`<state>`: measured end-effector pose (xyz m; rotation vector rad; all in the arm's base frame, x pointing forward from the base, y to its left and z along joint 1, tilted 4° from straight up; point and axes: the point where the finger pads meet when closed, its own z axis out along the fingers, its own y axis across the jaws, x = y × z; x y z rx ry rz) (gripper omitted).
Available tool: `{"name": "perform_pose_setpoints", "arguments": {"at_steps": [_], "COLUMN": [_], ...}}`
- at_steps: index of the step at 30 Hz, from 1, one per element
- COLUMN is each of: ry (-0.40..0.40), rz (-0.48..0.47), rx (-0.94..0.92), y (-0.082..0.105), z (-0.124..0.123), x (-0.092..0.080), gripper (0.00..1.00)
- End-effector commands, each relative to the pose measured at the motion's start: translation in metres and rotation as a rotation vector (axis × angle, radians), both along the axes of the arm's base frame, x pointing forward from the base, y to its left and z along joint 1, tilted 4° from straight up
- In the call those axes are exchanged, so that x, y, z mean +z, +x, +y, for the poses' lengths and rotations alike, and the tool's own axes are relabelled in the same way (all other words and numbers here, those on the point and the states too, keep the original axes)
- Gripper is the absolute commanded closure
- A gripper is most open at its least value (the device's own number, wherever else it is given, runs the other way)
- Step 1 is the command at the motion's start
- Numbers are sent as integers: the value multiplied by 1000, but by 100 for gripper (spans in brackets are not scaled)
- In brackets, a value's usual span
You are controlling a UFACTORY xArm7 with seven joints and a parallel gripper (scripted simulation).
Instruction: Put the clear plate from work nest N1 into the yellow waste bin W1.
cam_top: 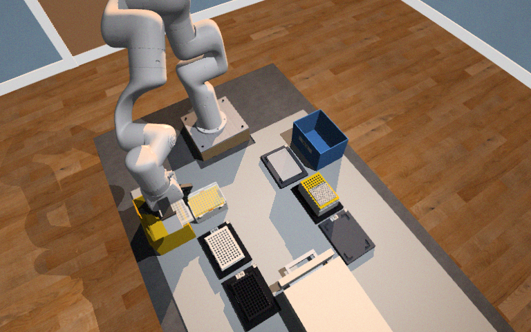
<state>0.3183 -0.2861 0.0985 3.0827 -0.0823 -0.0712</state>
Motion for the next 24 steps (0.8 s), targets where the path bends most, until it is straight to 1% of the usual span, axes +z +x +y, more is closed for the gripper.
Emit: {"name": "perform_pose_setpoints", "arguments": {"at_steps": [1,15,24], "ry": [-2,-2,-2], "rz": [-3,-3,-3], "rx": [2,2,2], "y": [-1,-24,-31], "z": [-4,-34,-43], "x": [2,4,5], "gripper": [100,100,100]}}
